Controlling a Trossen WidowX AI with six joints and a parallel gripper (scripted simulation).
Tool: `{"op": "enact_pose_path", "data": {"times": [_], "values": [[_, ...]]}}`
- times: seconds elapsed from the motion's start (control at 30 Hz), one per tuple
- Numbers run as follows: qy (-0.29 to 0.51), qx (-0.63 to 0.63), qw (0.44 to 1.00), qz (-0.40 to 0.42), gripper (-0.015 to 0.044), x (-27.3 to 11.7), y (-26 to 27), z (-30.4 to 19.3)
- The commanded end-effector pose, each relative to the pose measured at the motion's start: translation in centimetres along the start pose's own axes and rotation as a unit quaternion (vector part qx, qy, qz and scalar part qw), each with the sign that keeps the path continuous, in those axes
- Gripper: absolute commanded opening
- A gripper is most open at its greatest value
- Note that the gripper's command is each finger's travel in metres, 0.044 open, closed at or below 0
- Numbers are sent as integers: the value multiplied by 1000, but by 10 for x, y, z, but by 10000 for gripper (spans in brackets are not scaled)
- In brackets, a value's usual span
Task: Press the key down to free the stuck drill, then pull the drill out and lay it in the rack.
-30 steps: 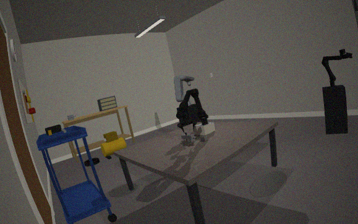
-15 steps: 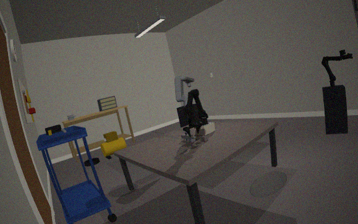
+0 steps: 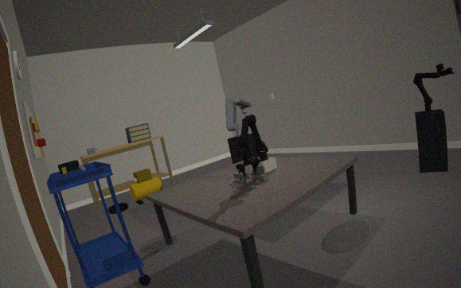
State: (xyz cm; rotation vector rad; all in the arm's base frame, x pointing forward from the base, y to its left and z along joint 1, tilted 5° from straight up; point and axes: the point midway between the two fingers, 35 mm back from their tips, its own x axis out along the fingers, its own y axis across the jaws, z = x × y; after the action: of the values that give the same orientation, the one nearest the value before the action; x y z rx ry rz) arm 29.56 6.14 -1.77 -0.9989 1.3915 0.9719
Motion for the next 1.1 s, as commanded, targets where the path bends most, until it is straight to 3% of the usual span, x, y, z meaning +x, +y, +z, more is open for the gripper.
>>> {"op": "enact_pose_path", "data": {"times": [0.0, 0.93, 1.07], "values": [[0, -2, 1000, 3, 440, 8, 1, -2], [0, -2, 1000, 3, 440, 48, 3, -14], [0, 0, 1000, 2, 335, 44, 2, -12]]}}
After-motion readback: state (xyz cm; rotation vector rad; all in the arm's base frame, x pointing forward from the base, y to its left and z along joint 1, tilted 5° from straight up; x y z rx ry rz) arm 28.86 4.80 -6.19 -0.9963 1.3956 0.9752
